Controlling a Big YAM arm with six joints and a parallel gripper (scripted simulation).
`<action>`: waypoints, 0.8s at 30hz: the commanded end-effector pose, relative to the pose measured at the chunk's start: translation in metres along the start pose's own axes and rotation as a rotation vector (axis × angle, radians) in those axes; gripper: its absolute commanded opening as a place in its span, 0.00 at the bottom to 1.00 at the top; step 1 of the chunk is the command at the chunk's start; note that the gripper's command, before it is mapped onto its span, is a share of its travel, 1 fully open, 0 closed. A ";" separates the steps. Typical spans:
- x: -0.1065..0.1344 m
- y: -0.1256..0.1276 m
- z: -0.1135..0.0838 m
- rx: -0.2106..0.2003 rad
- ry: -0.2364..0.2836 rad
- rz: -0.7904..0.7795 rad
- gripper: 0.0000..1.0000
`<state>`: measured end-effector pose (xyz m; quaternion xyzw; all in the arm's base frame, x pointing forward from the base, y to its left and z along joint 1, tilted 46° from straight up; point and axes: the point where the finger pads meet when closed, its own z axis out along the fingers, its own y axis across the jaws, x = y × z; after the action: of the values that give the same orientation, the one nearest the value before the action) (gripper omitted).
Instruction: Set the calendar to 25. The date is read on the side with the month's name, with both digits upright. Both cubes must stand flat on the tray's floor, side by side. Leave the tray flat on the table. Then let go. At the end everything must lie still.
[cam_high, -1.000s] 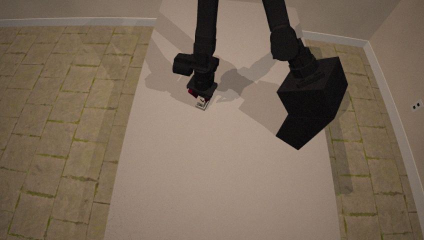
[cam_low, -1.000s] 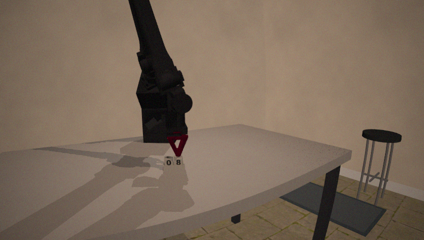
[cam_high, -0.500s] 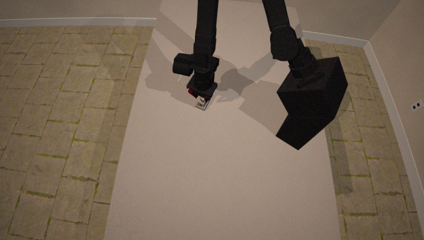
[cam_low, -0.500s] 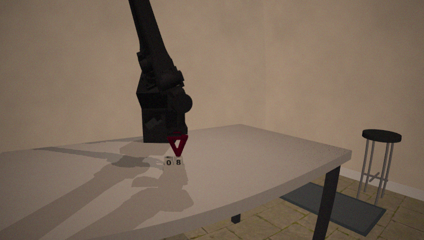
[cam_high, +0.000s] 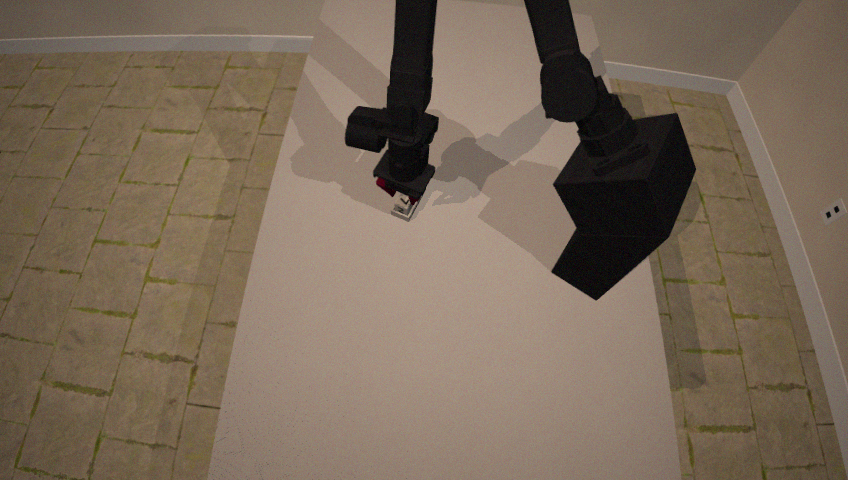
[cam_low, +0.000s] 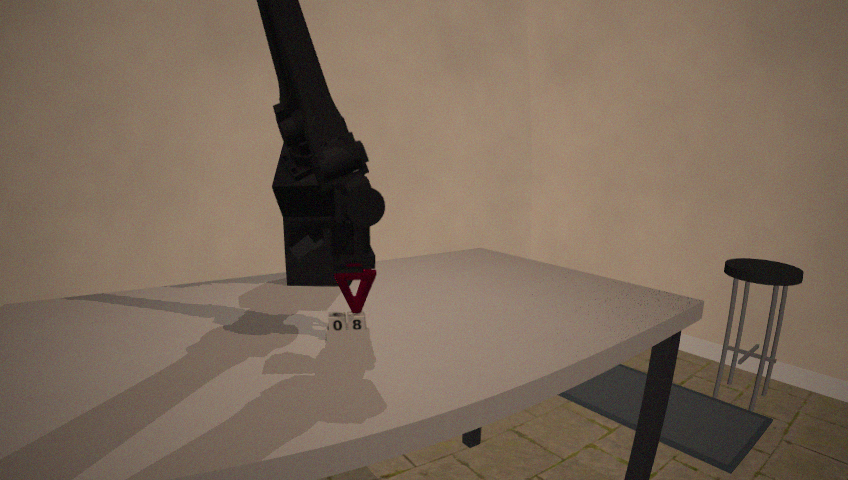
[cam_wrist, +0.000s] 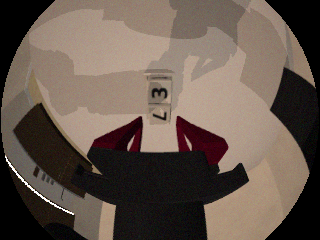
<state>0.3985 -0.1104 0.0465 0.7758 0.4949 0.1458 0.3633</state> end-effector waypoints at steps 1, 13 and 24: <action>-0.006 -0.005 0.002 0.001 -0.009 0.001 0.45; -0.006 -0.007 0.005 0.007 -0.009 -0.003 0.45; -0.005 0.001 0.020 -0.006 -0.006 0.000 0.45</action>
<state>0.4010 -0.1147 0.0348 0.7763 0.4968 0.1437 0.3604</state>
